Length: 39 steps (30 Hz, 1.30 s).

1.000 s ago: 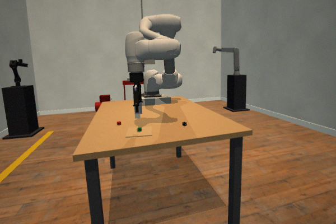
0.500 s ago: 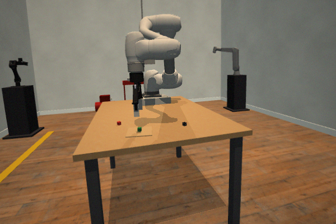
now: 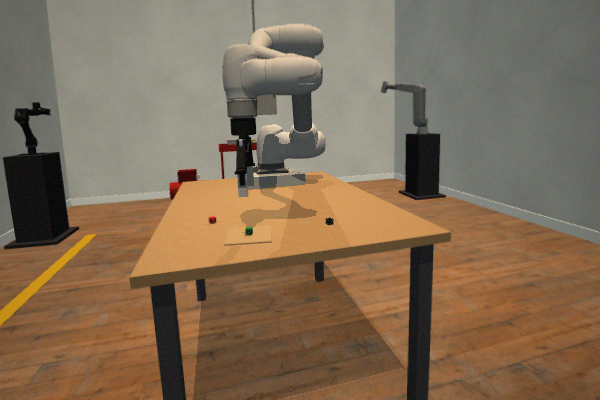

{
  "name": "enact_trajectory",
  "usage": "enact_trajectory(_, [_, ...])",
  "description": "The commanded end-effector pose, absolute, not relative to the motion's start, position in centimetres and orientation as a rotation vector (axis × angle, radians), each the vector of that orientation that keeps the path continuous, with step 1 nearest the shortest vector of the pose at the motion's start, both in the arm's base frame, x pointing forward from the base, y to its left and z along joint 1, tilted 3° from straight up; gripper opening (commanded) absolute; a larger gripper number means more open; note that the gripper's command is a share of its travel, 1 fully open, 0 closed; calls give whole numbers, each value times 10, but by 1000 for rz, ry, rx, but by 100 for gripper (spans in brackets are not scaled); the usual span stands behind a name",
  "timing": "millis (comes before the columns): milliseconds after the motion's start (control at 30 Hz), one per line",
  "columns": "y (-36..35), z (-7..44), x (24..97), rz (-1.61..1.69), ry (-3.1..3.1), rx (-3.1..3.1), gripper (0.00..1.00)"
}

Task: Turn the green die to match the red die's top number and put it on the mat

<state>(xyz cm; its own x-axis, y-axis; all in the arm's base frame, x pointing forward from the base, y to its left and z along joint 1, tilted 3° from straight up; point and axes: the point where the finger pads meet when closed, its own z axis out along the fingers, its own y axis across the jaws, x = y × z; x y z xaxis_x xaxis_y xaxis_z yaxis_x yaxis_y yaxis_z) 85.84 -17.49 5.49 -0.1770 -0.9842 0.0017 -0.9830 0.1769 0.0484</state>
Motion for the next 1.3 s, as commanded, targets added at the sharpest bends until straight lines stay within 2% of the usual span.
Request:
enact_trajectory(0, [-175, 67, 859, -56, -2385, 1994, 100])
enact_trajectory(400, [-175, 100, 861, -56, -2385, 1994, 100])
enact_trajectory(1267, [-175, 102, 861, -56, -2385, 1994, 100])
